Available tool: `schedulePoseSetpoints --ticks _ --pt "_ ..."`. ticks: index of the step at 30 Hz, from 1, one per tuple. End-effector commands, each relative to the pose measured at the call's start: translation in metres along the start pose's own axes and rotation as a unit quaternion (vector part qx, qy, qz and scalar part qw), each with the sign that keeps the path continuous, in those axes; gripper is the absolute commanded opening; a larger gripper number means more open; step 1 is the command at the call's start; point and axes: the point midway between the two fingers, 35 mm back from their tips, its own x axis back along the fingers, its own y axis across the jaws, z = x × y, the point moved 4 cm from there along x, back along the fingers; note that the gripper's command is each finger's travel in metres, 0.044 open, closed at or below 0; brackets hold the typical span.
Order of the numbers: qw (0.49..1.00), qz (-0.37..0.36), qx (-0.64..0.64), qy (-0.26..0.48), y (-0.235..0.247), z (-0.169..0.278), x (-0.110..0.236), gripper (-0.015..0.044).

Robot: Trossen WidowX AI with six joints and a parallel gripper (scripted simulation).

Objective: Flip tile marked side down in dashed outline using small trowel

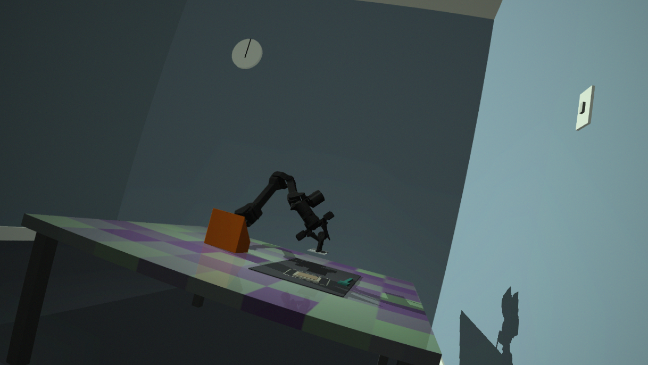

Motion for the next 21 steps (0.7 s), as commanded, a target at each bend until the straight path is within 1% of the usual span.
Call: schedulePoseSetpoints --ticks 1,11,21 --pt "1.0 0.001 0.007 -0.008 -0.002 -0.003 -0.002 0.0" --pt "0.984 0.006 0.114 -0.134 -0.017 -0.051 -0.032 0.0" --pt "0.94 0.007 0.22 -0.261 -0.018 -0.102 -0.056 0.0"
